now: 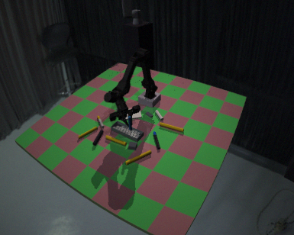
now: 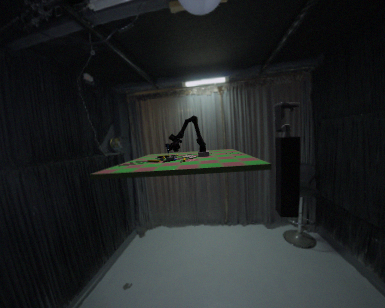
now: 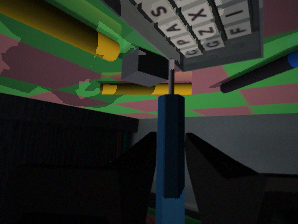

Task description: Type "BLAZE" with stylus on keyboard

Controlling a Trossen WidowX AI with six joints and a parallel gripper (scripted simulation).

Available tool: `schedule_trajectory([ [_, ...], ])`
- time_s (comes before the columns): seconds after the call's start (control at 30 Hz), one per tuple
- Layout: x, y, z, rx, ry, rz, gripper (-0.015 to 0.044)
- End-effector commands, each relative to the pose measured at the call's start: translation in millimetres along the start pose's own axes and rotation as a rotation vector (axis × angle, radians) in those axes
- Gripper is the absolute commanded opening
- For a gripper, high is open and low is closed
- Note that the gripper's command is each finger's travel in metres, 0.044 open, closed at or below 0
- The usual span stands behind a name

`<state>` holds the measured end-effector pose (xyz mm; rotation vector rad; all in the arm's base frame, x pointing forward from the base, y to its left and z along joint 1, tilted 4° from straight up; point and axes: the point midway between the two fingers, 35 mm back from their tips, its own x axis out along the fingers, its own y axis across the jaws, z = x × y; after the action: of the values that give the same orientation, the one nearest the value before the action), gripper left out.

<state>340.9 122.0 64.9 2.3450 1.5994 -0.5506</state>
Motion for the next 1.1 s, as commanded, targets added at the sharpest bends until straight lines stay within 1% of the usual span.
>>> schedule_trajectory([
  [0.0,1.9,-1.4,5.0,0.015,-0.006,-0.003,0.0],
  [0.7,1.9,-1.4,5.0,0.015,-0.006,-0.003,0.0],
  [0.8,2.3,-0.4,6.1,0.015,-0.006,-0.003,0.0079],
  [1.07,4.4,1.0,10.5,0.015,-0.006,-0.003,0.0081],
])
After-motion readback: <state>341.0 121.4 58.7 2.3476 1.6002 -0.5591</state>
